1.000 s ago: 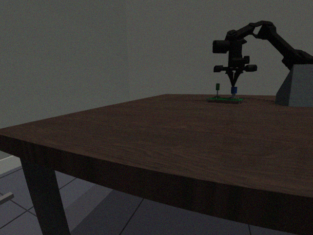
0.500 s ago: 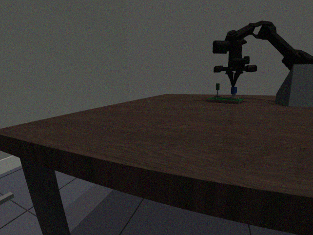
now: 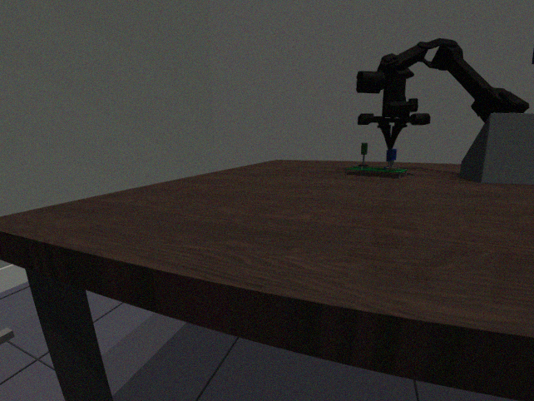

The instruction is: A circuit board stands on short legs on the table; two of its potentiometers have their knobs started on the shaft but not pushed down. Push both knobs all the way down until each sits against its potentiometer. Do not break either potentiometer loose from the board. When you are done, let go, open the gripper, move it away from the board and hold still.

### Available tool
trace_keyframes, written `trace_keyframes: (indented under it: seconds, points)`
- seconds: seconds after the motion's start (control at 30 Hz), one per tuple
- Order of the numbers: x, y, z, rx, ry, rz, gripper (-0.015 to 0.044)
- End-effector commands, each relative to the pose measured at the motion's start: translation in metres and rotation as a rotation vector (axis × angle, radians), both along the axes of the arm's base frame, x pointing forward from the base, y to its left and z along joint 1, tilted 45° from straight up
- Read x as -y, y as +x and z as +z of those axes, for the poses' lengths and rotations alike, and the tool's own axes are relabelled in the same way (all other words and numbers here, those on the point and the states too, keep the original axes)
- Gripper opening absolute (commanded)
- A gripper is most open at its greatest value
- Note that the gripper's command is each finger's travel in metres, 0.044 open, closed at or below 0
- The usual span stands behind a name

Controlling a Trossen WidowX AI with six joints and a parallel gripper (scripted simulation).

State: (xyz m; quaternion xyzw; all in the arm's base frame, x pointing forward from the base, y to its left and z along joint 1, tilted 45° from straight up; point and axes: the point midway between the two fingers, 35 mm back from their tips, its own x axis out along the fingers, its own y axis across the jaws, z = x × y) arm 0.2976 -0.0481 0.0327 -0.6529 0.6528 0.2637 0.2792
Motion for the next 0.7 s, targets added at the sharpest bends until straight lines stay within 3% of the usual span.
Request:
trace_keyframes:
  seconds: [0.0,0.67]
  points:
    - [0.004,-0.0002,-0.0025,-0.002,-0.002,-0.005,0.0]
    - [0.009,-0.0002,-0.0075,-0.002,-0.002,-0.005,0.0]
